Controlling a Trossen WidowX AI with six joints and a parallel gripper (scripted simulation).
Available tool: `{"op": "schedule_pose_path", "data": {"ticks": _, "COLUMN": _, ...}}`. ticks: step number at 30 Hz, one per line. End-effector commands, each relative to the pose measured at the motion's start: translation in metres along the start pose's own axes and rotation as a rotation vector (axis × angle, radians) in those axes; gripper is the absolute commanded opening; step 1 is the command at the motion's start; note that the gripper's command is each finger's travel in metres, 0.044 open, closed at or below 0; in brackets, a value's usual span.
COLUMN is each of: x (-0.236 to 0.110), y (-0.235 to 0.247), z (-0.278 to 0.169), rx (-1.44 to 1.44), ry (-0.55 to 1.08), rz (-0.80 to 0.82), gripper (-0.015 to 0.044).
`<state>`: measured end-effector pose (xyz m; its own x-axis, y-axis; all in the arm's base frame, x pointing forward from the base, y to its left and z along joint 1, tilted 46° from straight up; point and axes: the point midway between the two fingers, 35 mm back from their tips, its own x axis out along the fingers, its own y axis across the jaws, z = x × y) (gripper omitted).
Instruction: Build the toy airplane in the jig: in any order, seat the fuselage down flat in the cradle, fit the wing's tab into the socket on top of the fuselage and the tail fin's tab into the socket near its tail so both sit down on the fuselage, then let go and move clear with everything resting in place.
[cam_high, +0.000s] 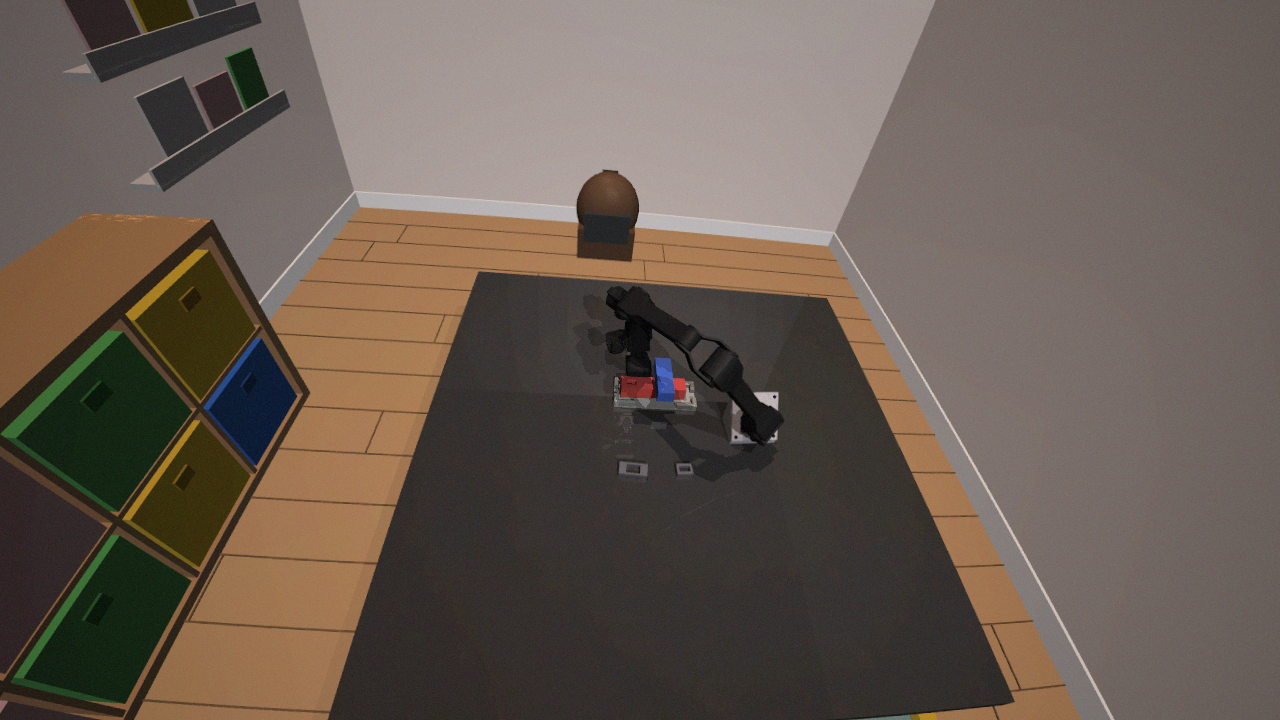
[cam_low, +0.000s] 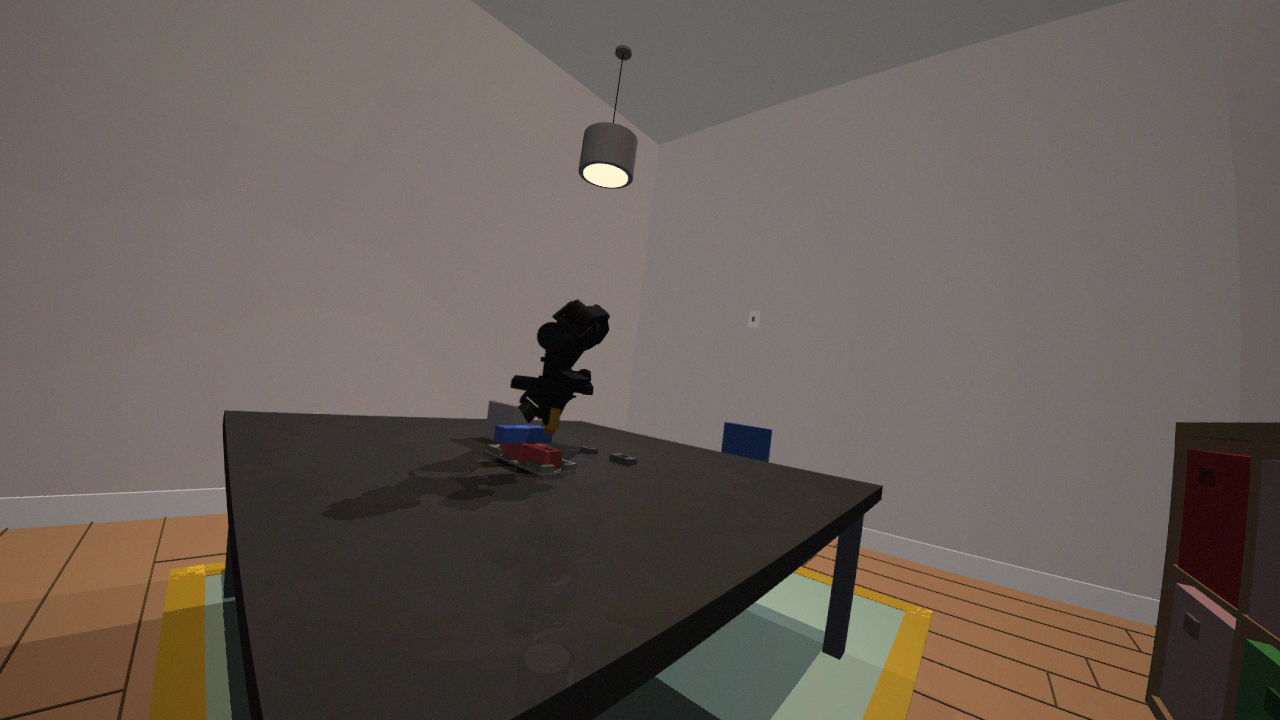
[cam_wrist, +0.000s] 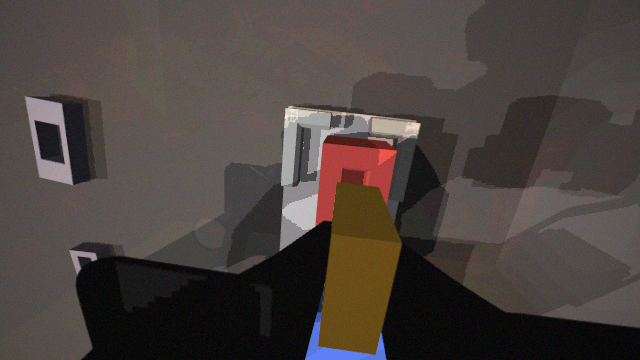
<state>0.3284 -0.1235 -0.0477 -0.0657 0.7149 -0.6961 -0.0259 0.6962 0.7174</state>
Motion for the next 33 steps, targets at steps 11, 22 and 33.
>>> {"op": "schedule_pose_path", "data": {"ticks": 11, "x": -0.001, "y": -0.002, "z": 0.001, "rx": -0.007, "ry": -0.001, "rz": -0.008, "gripper": 0.0066}}
{"op": "schedule_pose_path", "data": {"ticks": 22, "x": 0.005, "y": -0.004, "z": 0.002, "rx": -0.007, "ry": -0.001, "rz": -0.009, "gripper": 0.0066}}
{"op": "schedule_pose_path", "data": {"ticks": 33, "x": 0.023, "y": -0.004, "z": 0.002, "rx": -0.008, "ry": -0.001, "rz": -0.008, "gripper": 0.0066}}
